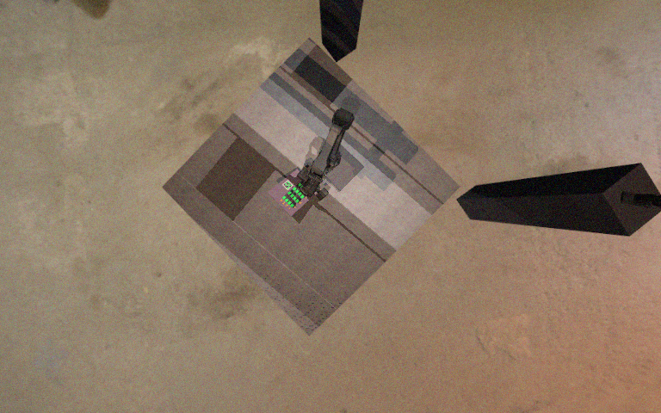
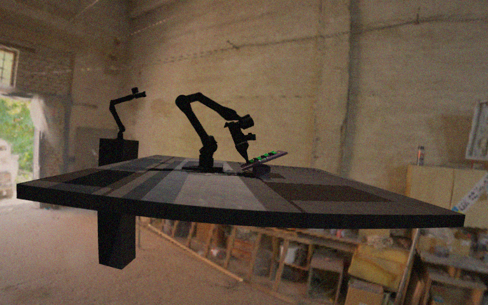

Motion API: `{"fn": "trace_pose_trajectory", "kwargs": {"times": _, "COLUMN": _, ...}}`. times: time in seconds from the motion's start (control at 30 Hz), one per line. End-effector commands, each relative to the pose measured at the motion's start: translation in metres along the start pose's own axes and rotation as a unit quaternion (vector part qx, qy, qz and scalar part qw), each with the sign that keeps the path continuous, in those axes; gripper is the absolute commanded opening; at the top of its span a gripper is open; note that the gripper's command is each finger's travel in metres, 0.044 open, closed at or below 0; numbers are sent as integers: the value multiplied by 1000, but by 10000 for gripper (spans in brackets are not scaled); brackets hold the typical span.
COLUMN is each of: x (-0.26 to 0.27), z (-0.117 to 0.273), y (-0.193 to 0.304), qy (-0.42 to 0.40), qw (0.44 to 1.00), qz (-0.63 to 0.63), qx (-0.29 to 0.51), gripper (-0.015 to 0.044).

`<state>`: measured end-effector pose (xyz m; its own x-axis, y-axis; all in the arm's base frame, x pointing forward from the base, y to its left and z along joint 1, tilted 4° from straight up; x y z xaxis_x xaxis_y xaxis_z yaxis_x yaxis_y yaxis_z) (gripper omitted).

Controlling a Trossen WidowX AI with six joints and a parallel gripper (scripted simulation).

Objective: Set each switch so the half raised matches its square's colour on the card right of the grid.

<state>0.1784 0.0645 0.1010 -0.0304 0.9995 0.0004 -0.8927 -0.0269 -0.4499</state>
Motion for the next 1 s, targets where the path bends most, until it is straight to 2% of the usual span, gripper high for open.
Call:
{"fn": "trace_pose_trajectory", "kwargs": {"times": 0.0, "x": 0, "z": -1, "y": 1, "qy": -2, "qw": 1000, "qz": 3, "qx": 1, "gripper": 0}}
{"fn": "trace_pose_trajectory", "kwargs": {"times": 0.4, "x": 0, "z": -3, "y": 1, "qy": -2, "qw": 1000, "qz": 3, "qx": 1, "gripper": 0}}
{"fn": "trace_pose_trajectory", "kwargs": {"times": 0.47, "x": 1, "z": 6, "y": -1, "qy": 0, "qw": 1000, "qz": 0, "qx": 2, "gripper": 0}}
{"fn": "trace_pose_trajectory", "kwargs": {"times": 0.63, "x": 1, "z": 60, "y": -3, "qy": 0, "qw": 1000, "qz": 3, "qx": 14, "gripper": 0}}
{"fn": "trace_pose_trajectory", "kwargs": {"times": 0.97, "x": -17, "z": 62, "y": -24, "qy": 1, "qw": 1000, "qz": 3, "qx": 14, "gripper": 0}}
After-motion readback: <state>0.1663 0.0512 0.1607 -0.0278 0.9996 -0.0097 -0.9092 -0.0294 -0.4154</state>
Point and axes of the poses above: the point midway between the two fingers, 35 mm back from their tips, its own z axis back along the fingers, its own x axis across the jaws, y = z × x, the point moved 3 cm from there along z, back along the fingers, and after that the axes turned 8 degrees about -z, right-handed, at the moved point
